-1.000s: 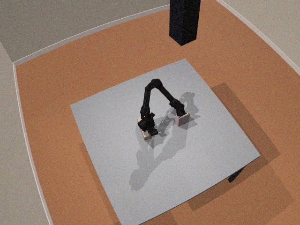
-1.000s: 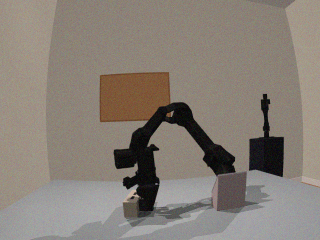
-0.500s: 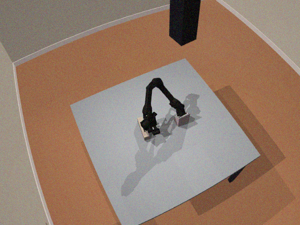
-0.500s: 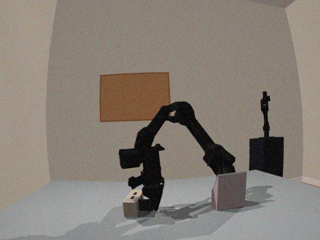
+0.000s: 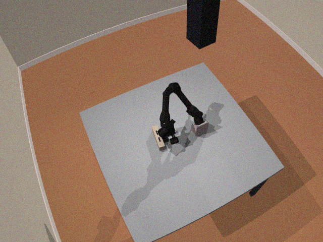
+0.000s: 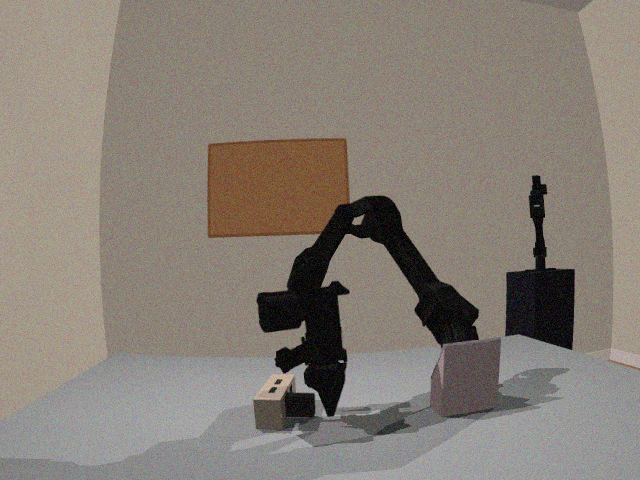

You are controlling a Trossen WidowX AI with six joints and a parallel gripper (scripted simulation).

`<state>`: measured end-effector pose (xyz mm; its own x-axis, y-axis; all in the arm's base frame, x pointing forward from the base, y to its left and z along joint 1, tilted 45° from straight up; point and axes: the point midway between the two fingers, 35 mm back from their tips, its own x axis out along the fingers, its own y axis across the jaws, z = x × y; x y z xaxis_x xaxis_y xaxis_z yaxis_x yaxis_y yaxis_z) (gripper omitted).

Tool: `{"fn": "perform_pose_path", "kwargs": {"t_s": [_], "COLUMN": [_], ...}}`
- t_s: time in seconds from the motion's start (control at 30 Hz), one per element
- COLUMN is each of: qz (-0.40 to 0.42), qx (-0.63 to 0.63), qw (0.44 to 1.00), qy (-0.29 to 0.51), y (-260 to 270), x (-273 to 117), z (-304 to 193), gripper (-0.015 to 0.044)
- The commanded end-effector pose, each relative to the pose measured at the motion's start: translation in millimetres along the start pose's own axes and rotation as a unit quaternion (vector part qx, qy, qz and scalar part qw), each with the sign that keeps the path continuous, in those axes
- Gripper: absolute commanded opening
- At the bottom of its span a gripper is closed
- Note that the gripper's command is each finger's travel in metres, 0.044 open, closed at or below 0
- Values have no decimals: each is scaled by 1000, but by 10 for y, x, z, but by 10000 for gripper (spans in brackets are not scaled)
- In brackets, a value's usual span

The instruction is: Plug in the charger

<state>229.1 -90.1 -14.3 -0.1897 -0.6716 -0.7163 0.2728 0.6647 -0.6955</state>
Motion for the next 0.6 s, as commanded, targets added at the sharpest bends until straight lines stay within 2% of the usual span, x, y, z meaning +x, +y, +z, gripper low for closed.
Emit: {"fn": "perform_pose_path", "kwargs": {"t_s": [0.0, 0.3, 0.37, 0.5, 0.57], "qz": [2, -2, -15, -28, -24], "qx": [2, 2, 18, 80, 104], "qw": [1000, 1000, 998, 968, 951], "qy": [1, -7, -65, -235, -289], "y": [3, -1, 4, 14, 13], "x": [5, -5, -140, -595, -754], "z": [-57, -103, -52, 28, 26], "gripper": [440, 440, 440, 440, 440]}}
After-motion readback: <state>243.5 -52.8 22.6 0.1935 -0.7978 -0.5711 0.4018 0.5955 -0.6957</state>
